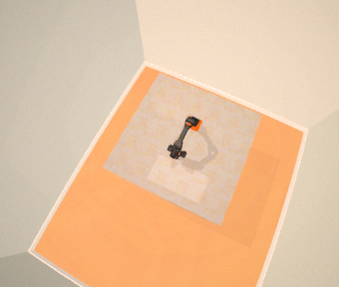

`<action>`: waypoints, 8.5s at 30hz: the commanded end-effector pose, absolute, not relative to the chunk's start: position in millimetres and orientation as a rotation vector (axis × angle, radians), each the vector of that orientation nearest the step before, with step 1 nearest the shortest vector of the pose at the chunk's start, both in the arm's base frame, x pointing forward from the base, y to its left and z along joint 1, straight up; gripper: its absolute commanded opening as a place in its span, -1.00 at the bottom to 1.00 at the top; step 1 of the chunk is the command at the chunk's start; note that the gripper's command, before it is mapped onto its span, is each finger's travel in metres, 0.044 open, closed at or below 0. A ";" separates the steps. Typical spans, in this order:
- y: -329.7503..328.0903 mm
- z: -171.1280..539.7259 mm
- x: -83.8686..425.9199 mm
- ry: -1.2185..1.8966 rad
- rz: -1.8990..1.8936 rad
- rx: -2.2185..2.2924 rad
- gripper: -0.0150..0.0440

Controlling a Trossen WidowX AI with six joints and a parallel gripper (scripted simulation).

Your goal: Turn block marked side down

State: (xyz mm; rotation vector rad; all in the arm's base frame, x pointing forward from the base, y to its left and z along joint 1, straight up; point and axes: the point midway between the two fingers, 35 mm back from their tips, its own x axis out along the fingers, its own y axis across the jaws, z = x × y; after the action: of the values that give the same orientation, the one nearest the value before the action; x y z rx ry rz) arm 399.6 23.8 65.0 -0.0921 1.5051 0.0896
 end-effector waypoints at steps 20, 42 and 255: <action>23.4 59.9 401.0 1.189 0.102 -0.074 -0.49; 22.9 55.3 397.0 0.945 0.109 -0.063 -0.49; 23.6 49.6 407.9 1.535 0.091 -0.099 0.24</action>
State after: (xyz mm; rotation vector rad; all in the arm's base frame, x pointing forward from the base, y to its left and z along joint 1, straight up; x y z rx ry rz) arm 407.7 24.2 50.0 -0.0987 1.5355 0.0970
